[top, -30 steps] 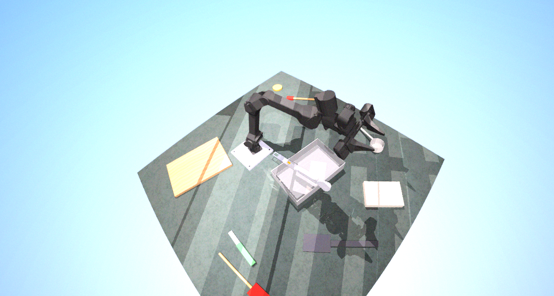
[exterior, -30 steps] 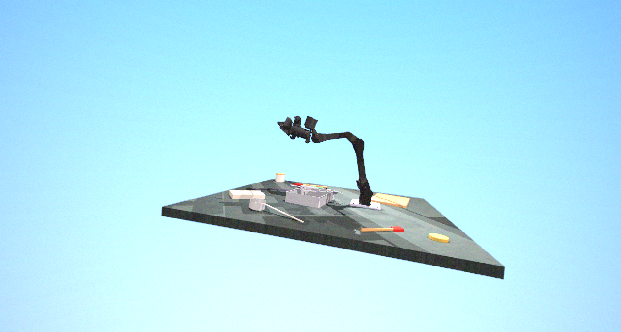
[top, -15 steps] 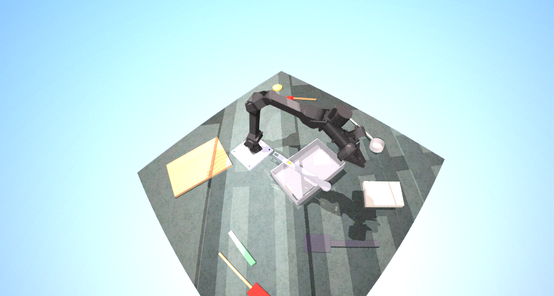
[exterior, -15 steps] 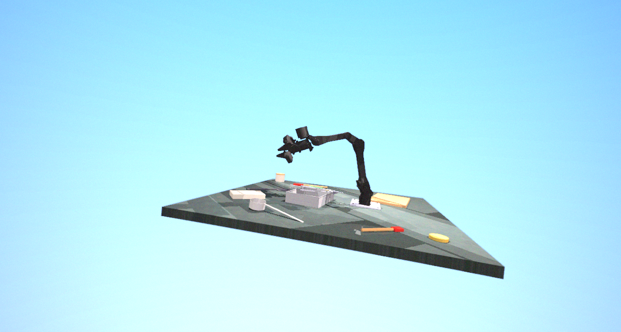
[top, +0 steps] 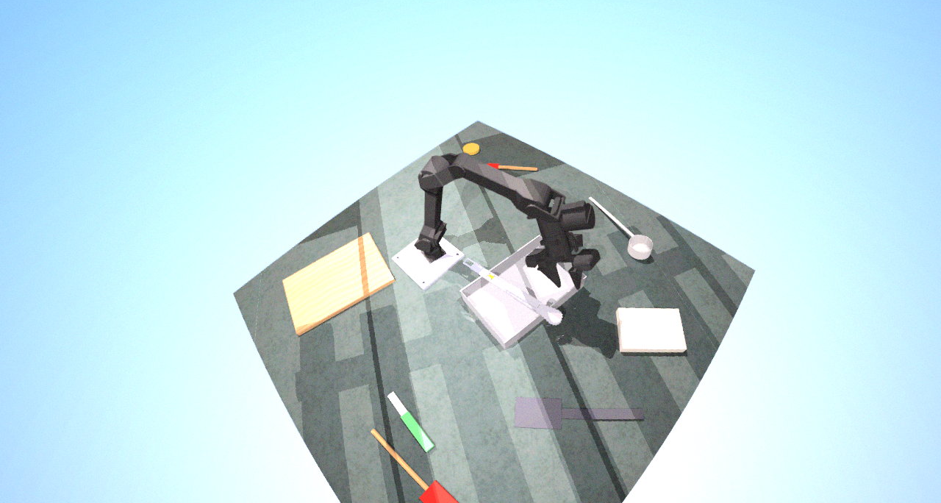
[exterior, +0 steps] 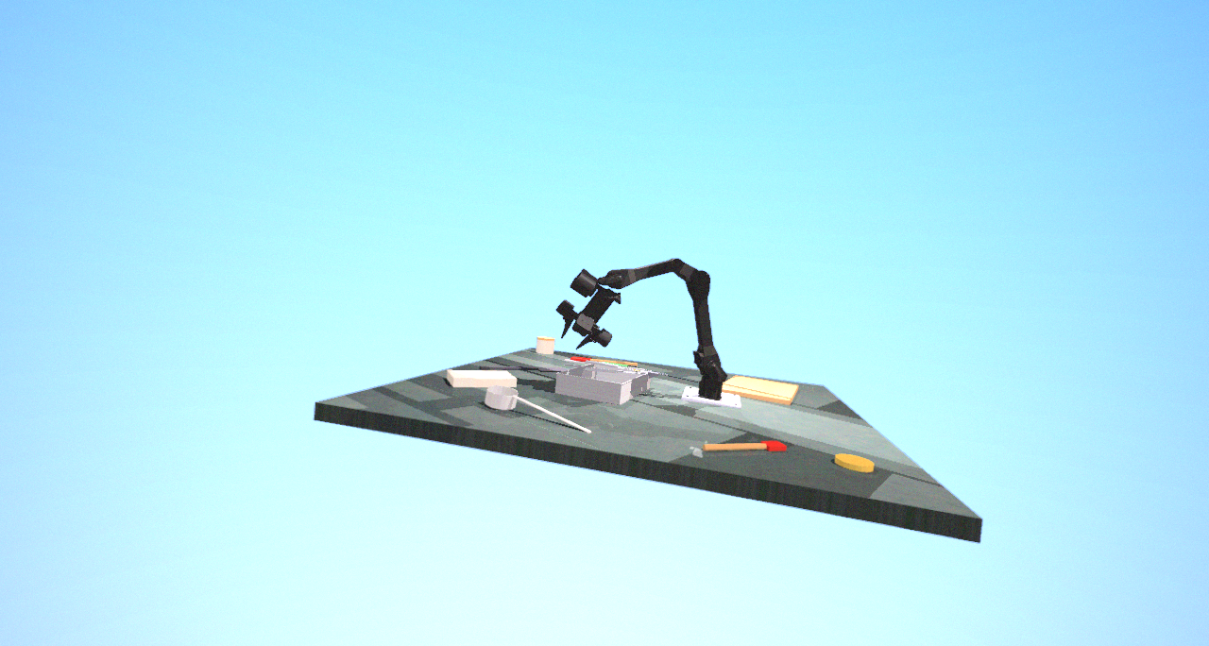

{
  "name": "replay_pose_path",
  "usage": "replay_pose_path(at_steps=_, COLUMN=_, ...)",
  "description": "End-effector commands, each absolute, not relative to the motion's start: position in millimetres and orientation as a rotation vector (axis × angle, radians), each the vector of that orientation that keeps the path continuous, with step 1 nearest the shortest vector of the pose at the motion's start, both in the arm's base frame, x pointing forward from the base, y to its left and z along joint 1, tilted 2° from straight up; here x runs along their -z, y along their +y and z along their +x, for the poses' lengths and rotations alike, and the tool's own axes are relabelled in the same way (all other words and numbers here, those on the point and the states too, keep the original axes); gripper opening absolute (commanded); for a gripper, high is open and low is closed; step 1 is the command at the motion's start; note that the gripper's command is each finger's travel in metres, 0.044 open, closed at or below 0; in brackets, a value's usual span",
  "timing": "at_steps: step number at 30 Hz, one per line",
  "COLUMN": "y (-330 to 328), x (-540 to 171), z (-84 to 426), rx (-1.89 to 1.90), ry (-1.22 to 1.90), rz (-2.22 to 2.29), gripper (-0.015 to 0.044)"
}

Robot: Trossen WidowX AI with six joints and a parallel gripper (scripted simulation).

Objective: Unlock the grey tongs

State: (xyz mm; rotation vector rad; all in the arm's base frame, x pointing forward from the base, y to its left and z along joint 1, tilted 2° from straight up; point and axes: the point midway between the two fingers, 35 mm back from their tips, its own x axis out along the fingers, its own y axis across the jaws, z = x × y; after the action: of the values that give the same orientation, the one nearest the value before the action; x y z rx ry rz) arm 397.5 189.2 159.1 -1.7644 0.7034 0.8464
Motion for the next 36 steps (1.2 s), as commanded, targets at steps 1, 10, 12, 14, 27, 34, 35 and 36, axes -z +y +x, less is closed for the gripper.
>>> replay_pose_path(at_steps=1, y=160, x=-124, z=330, rx=-1.467, ry=0.78, rz=-2.228, gripper=0.026)
replay_pose_path(at_steps=10, y=119, x=-121, z=257, rx=-2.375, ry=0.638, rz=-2.431, gripper=0.026)
replay_pose_path(at_steps=12, y=117, x=-121, z=253, rx=-2.435, ry=0.62, rz=-2.428, gripper=0.026)
replay_pose_path(at_steps=14, y=117, x=-121, z=253, rx=-2.435, ry=0.62, rz=-2.428, gripper=0.026)
replay_pose_path(at_steps=27, y=118, x=-121, z=252, rx=-2.435, ry=0.62, rz=-2.428, gripper=0.026)
replay_pose_path(at_steps=34, y=116, x=-116, z=253, rx=-2.435, ry=0.62, rz=-2.428, gripper=0.026)
replay_pose_path(at_steps=35, y=115, x=-115, z=253, rx=-2.435, ry=0.62, rz=-2.428, gripper=0.026)
replay_pose_path(at_steps=36, y=114, x=-113, z=253, rx=-2.435, ry=0.62, rz=-2.428, gripper=0.026)
